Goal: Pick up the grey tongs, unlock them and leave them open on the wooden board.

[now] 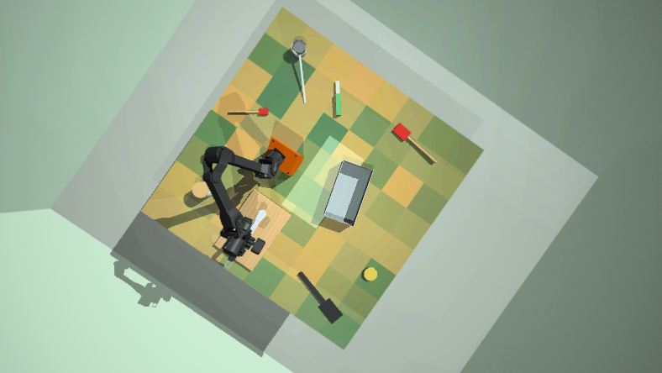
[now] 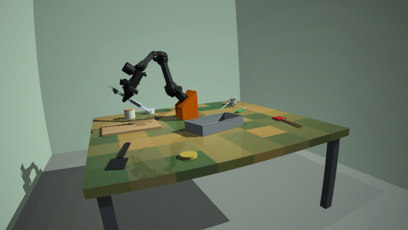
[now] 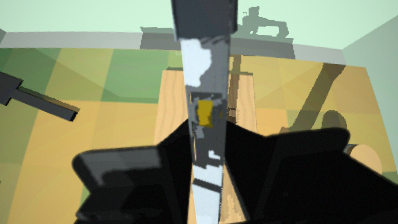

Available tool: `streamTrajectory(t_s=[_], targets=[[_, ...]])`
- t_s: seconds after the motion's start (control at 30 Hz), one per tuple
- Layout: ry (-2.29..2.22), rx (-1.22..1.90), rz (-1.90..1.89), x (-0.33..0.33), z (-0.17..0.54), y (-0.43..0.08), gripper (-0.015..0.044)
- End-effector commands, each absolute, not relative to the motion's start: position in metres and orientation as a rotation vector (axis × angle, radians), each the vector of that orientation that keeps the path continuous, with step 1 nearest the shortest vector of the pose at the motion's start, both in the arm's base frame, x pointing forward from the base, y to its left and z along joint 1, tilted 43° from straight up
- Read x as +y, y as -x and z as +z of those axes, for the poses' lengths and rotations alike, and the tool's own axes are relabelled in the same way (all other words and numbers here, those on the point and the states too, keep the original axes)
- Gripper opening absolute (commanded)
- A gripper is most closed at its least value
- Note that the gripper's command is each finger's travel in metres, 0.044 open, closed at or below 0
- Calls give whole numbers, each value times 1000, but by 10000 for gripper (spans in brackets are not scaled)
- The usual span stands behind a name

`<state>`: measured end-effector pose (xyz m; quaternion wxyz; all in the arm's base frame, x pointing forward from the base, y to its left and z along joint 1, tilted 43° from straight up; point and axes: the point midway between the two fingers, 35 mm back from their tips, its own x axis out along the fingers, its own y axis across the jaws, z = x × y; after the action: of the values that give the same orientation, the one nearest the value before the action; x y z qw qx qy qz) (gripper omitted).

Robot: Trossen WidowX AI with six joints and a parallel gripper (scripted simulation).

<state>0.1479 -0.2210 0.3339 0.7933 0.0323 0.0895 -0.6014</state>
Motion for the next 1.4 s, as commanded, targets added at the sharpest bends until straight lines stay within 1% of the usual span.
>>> streamTrajectory(t_s=[0.0, 0.67, 1.37], targets=[[-25, 129, -1306, -216, 334, -145, -150], [67, -134, -1375, -191, 318, -123, -150], [67, -142, -1378, -190, 317, -122, -150]])
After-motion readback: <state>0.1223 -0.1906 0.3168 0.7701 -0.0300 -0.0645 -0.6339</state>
